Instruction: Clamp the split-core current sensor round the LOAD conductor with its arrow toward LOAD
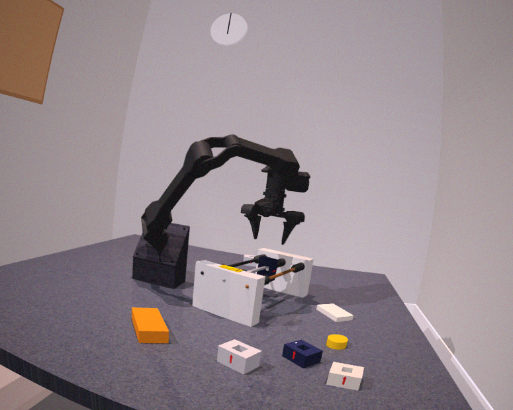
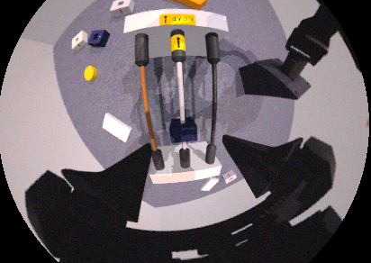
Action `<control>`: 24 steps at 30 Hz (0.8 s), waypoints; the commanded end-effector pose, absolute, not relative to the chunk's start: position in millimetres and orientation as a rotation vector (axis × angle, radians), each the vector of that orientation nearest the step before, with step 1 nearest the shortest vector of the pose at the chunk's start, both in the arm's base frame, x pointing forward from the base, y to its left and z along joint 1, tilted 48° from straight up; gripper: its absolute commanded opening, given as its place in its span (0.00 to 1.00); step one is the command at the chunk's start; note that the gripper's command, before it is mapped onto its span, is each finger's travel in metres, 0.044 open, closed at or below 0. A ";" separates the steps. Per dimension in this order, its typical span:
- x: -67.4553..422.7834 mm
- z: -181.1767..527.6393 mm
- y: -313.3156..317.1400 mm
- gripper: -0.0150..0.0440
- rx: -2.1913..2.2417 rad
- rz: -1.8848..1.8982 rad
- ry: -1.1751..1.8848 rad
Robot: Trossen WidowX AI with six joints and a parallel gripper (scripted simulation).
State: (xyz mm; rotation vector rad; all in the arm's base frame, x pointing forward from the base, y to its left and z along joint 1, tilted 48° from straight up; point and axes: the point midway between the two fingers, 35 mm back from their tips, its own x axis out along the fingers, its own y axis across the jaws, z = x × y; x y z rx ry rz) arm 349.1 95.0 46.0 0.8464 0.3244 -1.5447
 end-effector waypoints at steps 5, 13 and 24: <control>348.5 45.7 95.3 1.00 0.850 -1.550 0.325; 339.4 64.4 85.2 1.00 0.718 -1.425 0.575; 299.6 105.0 56.3 1.00 0.250 -0.786 1.096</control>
